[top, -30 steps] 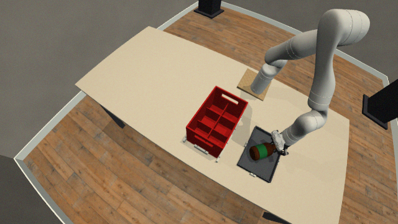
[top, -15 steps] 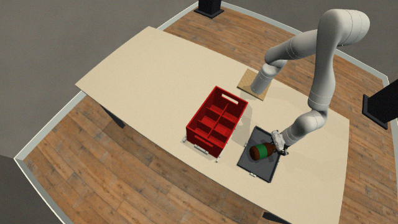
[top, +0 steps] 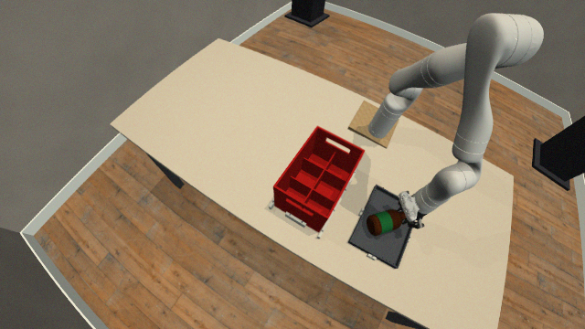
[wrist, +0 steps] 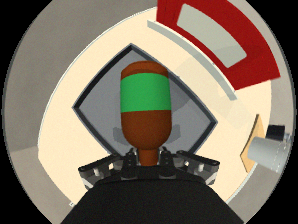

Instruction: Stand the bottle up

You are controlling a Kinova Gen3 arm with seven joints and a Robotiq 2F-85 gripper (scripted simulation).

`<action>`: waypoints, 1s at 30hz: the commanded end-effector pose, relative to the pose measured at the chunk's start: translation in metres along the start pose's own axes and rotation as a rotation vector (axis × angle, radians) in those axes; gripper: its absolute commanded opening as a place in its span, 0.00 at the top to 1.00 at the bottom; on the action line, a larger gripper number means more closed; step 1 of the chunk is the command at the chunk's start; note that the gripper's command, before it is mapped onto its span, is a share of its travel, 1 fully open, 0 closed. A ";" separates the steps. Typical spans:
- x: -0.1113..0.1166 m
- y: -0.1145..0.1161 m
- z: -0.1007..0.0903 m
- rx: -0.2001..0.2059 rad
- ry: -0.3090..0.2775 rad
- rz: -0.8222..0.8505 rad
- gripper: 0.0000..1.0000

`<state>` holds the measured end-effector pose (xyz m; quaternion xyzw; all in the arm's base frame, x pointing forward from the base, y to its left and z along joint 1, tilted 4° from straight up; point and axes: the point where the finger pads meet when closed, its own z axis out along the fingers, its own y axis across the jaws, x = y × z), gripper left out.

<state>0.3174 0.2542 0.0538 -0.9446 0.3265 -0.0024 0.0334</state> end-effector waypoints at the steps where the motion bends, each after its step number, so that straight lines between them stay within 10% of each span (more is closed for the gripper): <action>1: 0.001 0.000 0.000 0.001 0.001 0.001 1.00; 30: 0.001 0.000 -0.004 0.001 0.001 0.001 1.00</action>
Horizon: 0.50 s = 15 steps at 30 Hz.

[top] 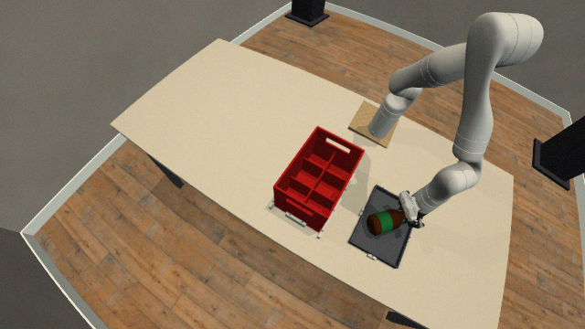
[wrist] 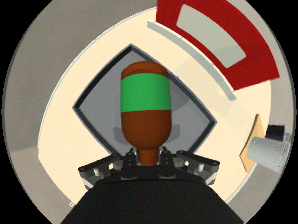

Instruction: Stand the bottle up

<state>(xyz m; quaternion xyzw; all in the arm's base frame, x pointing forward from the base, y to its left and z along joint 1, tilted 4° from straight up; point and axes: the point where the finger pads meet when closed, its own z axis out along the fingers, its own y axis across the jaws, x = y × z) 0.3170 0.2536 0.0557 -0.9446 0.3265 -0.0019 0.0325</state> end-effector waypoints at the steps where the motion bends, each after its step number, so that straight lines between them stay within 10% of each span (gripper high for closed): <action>1: 0.000 -0.001 -0.002 0.003 0.001 0.000 1.00; 15: 0.000 -0.001 -0.010 0.003 0.001 0.000 1.00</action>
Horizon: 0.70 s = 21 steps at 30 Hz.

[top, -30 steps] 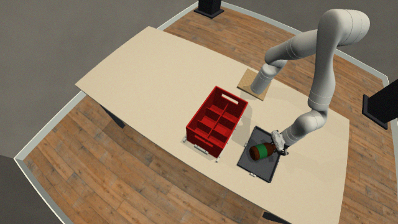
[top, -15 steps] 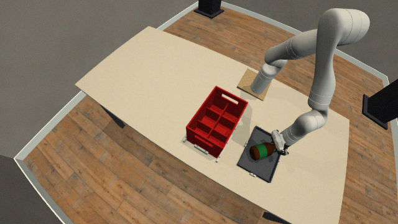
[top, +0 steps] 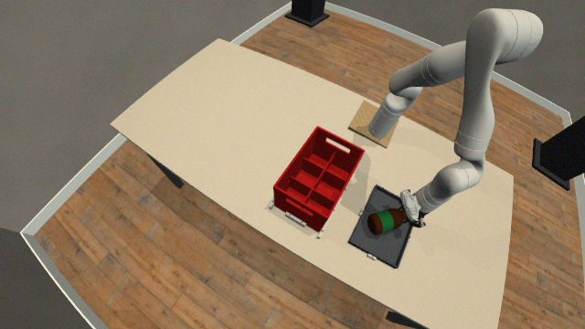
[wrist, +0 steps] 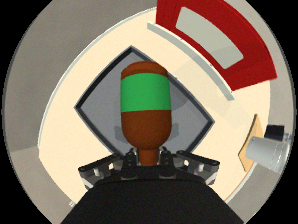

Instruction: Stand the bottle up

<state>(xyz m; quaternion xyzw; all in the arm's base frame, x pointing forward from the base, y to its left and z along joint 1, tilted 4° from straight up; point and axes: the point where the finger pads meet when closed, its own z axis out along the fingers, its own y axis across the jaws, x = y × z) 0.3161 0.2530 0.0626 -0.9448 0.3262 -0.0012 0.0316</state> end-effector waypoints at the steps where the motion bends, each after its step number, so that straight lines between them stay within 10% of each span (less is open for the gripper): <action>1: 0.001 -0.002 -0.004 0.006 0.002 0.001 1.00; 21: 0.001 -0.001 -0.026 0.006 0.002 0.001 1.00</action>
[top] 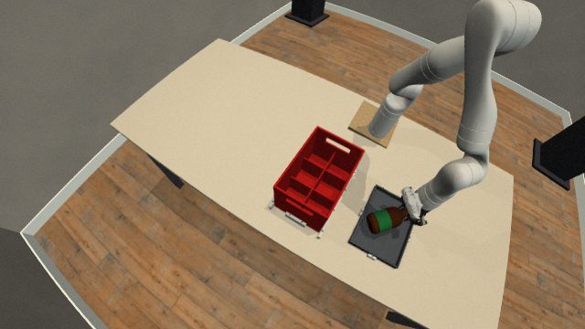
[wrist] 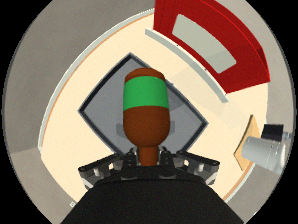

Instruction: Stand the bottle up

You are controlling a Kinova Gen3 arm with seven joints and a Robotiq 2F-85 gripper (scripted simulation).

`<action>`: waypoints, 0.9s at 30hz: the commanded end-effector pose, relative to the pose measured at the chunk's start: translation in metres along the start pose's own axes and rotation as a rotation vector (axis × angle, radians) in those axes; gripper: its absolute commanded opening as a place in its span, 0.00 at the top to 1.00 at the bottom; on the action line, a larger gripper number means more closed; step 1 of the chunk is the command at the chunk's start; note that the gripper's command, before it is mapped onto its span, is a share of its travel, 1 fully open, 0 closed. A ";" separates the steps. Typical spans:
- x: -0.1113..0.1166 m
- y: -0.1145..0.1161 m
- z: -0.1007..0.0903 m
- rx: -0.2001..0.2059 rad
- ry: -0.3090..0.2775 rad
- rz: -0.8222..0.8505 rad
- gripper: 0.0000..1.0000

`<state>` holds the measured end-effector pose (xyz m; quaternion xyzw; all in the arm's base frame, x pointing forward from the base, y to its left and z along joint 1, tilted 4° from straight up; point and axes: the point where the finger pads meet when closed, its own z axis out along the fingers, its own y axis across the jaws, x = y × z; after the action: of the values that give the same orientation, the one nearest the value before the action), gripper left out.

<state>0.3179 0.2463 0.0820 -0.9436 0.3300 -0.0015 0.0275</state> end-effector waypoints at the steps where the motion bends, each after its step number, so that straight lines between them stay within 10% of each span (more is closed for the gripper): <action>1: -0.004 -0.004 -0.008 0.013 -0.001 -0.007 1.00; 27: -0.004 -0.004 -0.046 0.013 -0.001 -0.007 1.00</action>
<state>0.3132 0.2489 0.1223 -0.9450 0.3257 0.0007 0.0296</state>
